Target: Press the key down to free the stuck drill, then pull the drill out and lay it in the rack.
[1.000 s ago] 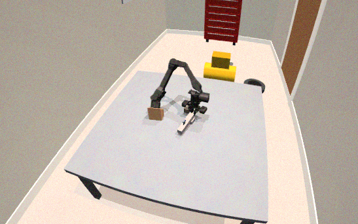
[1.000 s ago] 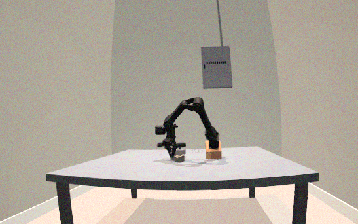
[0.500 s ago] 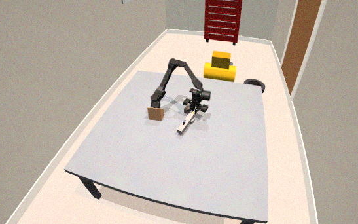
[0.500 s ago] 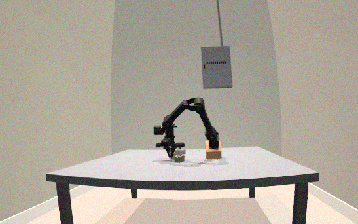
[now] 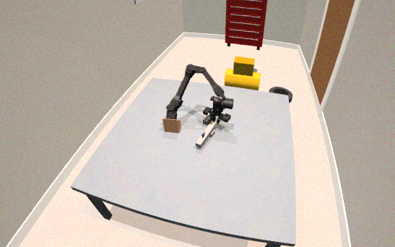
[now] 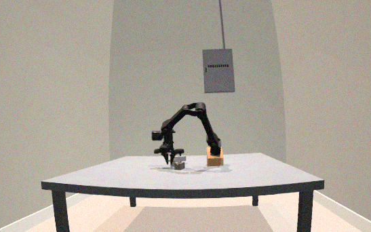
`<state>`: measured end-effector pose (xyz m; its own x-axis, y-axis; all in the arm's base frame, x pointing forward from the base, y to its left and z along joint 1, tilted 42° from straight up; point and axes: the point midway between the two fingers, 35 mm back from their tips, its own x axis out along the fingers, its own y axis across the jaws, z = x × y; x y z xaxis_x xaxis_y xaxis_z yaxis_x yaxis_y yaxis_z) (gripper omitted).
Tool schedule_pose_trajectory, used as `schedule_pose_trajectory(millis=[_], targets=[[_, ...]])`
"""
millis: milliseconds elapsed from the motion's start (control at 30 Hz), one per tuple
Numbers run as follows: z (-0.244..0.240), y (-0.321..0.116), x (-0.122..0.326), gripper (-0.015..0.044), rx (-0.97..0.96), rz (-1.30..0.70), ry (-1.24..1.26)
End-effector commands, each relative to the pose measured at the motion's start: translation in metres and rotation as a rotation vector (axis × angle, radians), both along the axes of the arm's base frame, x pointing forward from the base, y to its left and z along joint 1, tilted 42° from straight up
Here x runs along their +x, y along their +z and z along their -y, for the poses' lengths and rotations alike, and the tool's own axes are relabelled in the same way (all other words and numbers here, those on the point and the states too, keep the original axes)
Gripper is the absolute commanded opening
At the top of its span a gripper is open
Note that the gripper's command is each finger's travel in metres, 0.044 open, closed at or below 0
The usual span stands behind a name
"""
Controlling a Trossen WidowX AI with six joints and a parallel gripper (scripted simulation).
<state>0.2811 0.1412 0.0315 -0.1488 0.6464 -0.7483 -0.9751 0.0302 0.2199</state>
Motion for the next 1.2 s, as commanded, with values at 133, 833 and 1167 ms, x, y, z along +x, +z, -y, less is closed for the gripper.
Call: schedule_pose_trajectory(millis=[133,833,1167], targets=[[0.0,-0.001,-0.001,0.0289,0.0,-0.001,0.001],[0.006,-0.011,-0.001,0.044,0.003,0.006,-0.003],[0.008,-0.015,-0.003,0.044,0.003,0.006,-0.003]])
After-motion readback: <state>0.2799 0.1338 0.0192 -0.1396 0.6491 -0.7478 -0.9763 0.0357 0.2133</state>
